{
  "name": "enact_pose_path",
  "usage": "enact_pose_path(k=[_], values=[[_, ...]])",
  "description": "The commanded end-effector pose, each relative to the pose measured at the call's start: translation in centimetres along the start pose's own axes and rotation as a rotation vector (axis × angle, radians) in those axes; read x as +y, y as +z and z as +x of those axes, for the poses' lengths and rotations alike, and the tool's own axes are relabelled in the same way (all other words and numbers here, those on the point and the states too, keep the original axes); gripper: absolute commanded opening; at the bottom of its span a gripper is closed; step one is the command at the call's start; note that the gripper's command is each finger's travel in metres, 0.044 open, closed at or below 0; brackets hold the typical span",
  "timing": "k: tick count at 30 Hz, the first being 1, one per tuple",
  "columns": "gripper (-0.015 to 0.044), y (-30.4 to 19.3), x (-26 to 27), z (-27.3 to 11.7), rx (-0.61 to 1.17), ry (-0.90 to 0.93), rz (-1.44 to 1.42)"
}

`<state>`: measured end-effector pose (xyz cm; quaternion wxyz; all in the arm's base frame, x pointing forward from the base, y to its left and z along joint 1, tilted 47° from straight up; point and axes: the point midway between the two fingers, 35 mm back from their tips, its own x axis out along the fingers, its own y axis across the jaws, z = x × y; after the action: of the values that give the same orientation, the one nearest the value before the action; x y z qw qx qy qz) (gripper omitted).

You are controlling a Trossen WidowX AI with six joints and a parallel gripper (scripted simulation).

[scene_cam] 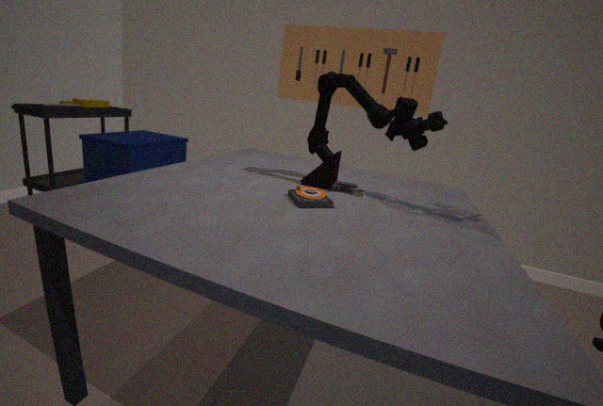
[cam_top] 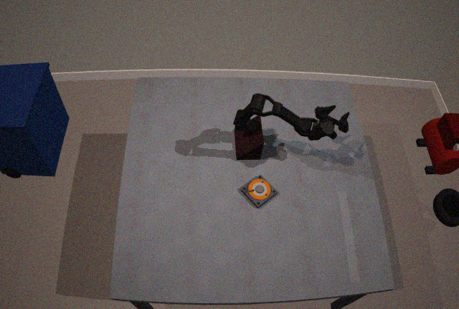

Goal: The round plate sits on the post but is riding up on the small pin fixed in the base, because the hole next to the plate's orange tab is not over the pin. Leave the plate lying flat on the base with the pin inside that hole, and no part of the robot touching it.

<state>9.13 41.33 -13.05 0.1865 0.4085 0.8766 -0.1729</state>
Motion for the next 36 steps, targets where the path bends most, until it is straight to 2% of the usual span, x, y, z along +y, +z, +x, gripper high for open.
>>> enact_pose_path(k=[1, 5, 10, 12, 15, 18, 24, 25, 30, 34, 36], values=[[0.0374, 0.1, 0.3, -0.3, -0.013, 0.014, -0.008], [0.0269, 3.4, 5.1, -6.5, -0.301, 0.206, -0.142], [0.0137, 5.6, 6.6, -11.4, -0.514, 0.254, -0.213], [0.0085, 7.2, 7.0, -15.3, -0.673, 0.249, -0.254], [0.0006, 8.6, 6.8, -19.1, -0.823, 0.214, -0.286], [0.0000, 9.5, 6.2, -22.2, -0.937, 0.166, -0.308], [0.0000, 11.3, 3.0, -31.2, -1.216, -0.064, -0.349], [0.0000, 11.3, 2.8, -31.7, -1.229, -0.080, -0.350], [0.0000, 11.4, -1.4, -39.0, -1.384, -0.374, -0.365], [0.0000, 11.0, -4.3, -43.1, -1.432, -0.575, -0.367], [0.0000, 10.3, -6.7, -46.4, -1.445, -0.751, -0.367]])
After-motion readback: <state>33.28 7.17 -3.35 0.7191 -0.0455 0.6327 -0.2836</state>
